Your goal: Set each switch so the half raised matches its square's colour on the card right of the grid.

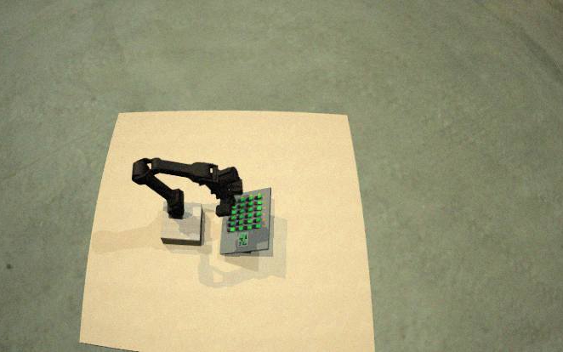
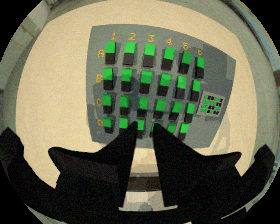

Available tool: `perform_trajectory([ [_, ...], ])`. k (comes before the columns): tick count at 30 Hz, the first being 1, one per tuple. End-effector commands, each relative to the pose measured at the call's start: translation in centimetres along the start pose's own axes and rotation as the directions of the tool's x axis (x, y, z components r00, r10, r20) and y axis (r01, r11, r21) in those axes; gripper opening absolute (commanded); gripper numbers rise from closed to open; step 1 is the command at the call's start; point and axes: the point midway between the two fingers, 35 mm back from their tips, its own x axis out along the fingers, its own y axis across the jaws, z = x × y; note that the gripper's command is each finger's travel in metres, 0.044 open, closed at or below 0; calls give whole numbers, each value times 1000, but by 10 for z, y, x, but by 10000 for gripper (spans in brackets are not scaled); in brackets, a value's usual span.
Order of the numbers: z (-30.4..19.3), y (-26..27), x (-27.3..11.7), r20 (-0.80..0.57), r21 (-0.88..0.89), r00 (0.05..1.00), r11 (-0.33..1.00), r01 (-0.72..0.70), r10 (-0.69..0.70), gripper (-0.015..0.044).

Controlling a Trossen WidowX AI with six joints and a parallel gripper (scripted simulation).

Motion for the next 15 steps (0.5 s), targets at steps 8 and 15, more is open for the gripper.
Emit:
perform_trajectory([
  [8, 1, 1, 36, -21, 8, 1000, 1000, 7, -7, 0],
  [15, 0, 0, 47, -21, 8, 1000, 1000, 7, -7, 0],
])
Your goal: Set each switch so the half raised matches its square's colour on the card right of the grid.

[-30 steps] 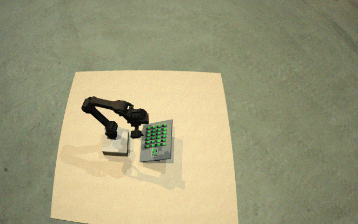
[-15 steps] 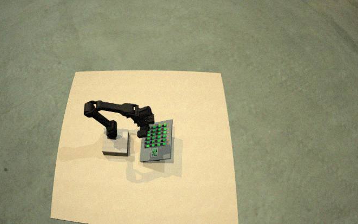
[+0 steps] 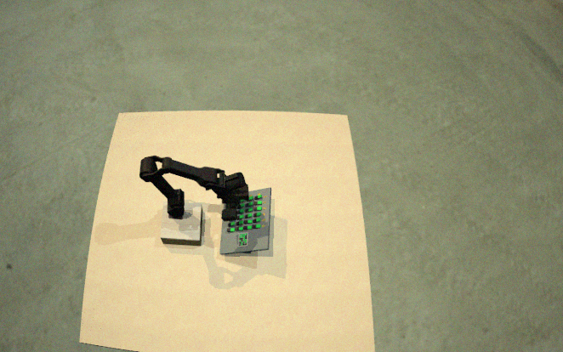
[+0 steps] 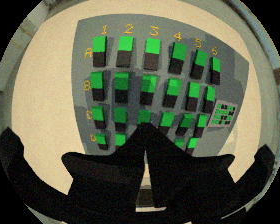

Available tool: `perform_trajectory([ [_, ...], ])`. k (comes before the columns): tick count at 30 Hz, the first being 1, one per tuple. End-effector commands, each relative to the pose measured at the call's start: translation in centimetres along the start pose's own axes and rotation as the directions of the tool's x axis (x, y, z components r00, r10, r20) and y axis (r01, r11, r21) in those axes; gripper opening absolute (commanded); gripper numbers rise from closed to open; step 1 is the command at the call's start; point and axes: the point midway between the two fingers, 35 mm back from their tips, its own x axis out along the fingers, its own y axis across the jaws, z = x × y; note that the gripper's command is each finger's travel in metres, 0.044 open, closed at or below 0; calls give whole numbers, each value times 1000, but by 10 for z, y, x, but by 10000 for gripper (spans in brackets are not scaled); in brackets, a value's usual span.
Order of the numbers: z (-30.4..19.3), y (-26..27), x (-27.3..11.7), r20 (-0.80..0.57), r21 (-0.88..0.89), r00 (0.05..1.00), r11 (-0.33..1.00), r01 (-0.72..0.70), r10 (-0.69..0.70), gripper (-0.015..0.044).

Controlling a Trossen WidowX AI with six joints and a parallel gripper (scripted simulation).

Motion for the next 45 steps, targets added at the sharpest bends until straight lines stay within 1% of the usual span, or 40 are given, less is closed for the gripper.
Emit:
perform_trajectory([
  [1, -2, 0, 5, -9, -2, 1000, 1000, 0, 0, 0],
  [11, -2, 0, 18, -9, -2, 1000, 1000, 0, 0, 0],
  [45, -2, 0, 20, -9, -2, 1000, 1000, 0, 0, 0],
])
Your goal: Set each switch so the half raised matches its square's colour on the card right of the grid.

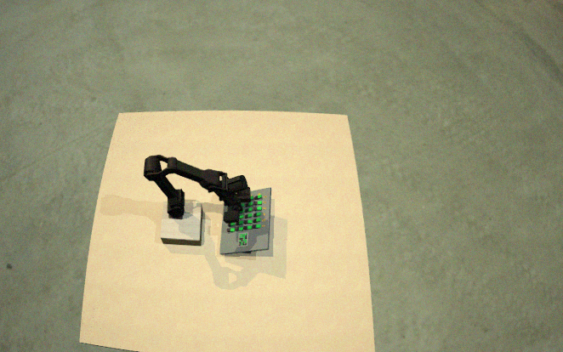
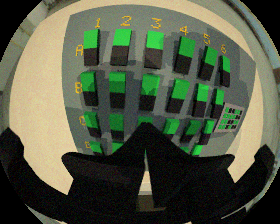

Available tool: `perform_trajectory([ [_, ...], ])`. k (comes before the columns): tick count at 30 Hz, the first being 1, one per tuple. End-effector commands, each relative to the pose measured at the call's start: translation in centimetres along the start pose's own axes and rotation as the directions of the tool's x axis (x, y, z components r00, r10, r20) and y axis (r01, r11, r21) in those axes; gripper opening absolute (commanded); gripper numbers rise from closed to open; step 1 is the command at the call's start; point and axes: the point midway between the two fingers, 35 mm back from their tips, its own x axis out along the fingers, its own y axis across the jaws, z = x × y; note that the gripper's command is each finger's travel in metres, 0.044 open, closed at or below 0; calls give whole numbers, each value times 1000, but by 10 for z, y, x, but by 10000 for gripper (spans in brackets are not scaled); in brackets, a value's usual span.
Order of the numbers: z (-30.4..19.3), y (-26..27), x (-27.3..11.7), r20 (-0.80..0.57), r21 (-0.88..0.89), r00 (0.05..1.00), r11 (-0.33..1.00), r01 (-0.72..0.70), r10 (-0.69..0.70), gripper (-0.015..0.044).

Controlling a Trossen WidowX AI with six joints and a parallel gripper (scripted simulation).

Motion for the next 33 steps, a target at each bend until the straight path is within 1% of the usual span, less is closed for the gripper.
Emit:
perform_trajectory([
  [1, 0, 0, 1, -1, -4, 1000, 1000, -3, 3, 0],
  [33, 0, 0, 5, -1, -4, 1000, 1000, -3, 3, 0],
])
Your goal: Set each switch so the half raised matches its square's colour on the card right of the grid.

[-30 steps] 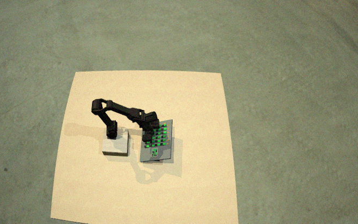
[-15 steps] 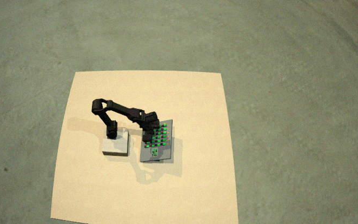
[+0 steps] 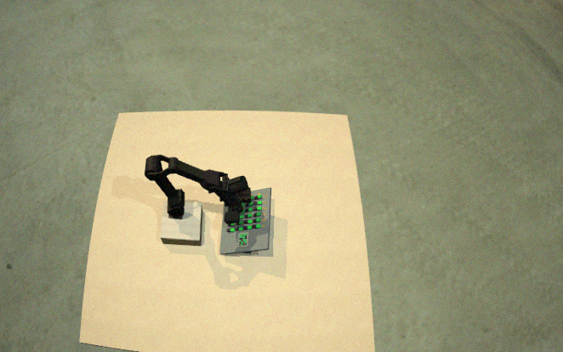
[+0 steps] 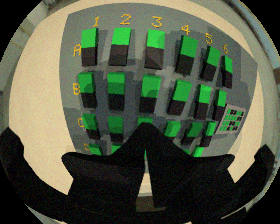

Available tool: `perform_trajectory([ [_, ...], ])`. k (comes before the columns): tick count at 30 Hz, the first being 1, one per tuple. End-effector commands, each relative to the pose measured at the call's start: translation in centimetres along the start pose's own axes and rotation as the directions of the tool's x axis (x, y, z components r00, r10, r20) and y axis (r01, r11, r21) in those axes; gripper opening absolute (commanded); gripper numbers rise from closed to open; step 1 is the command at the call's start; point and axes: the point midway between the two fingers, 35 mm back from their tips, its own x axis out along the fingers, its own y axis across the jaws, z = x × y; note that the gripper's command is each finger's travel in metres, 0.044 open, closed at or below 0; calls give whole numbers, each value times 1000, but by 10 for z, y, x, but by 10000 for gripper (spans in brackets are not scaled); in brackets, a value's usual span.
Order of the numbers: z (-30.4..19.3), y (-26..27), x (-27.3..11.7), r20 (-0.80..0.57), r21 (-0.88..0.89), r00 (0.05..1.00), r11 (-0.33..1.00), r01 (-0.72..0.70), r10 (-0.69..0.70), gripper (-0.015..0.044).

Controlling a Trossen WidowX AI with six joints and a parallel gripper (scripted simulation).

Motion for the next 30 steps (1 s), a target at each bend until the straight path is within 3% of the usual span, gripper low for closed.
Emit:
perform_trajectory([
  [1, 0, 0, -2, 1, 0, 1000, 1000, -1, 1, 0],
  [8, -3, 0, -64, 22, -4, 1000, 1000, -3, 4, 0],
  [18, -3, -27, -64, 22, -5, 1000, 1000, -1, 1, 0],
  [23, -1, -27, -31, -1, -5, 1000, 1000, -1, 1, 0],
  [30, -1, -27, -26, -3, -5, 1000, 1000, -1, 1, 0],
])
